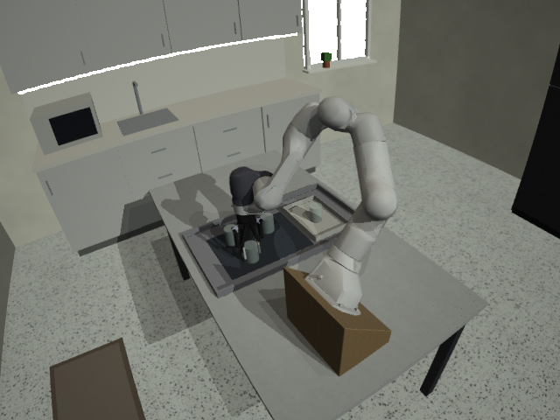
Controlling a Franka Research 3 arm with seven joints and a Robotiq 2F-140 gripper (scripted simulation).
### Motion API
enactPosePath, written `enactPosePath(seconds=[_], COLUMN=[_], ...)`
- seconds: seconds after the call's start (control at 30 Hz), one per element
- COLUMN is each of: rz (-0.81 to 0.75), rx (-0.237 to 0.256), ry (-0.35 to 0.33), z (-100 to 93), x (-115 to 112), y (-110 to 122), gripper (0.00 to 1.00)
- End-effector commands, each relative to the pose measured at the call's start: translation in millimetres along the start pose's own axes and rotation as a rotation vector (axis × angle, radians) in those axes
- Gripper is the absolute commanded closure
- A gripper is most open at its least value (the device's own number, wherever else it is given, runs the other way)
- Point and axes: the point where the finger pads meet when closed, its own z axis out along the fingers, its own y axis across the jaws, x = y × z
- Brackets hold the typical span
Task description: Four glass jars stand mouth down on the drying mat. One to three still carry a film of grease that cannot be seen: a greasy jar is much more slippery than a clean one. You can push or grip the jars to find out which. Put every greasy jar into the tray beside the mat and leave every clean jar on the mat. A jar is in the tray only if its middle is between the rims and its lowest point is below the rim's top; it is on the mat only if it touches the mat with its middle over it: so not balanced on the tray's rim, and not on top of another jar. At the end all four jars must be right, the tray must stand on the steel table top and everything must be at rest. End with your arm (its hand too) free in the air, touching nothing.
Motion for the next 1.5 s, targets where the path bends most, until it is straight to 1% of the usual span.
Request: enactPosePath(seconds=[0.0, 0.03, 0.07, 0.6, 0.63, 1.17, 1.2, 1.47], rz=[0.003, 0.003, 0.003, 0.003, 0.003, 0.003, 0.003, 0.003], rx=[-0.002, -0.002, -0.002, -0.002, -0.002, -0.002, -0.002, -0.002], ry=[-0.004, -0.004, -0.004, -0.004, -0.004, -0.004, -0.004, -0.004], z=[-0.4, -0.4, -0.4, -0.4, -0.4, -0.4, -0.4, -0.4], x=[-1.5, -1.5, -1.5, -1.5, -1.5, -1.5, -1.5, -1.5], y=[0.9, 0.9, 0.9, 0.9, 0.9, 0.9, 0.9, 0.9], gripper=[0.58, 0.58, 0.61, 0.61, 0.64, 0.64, 0.67, 0.67])
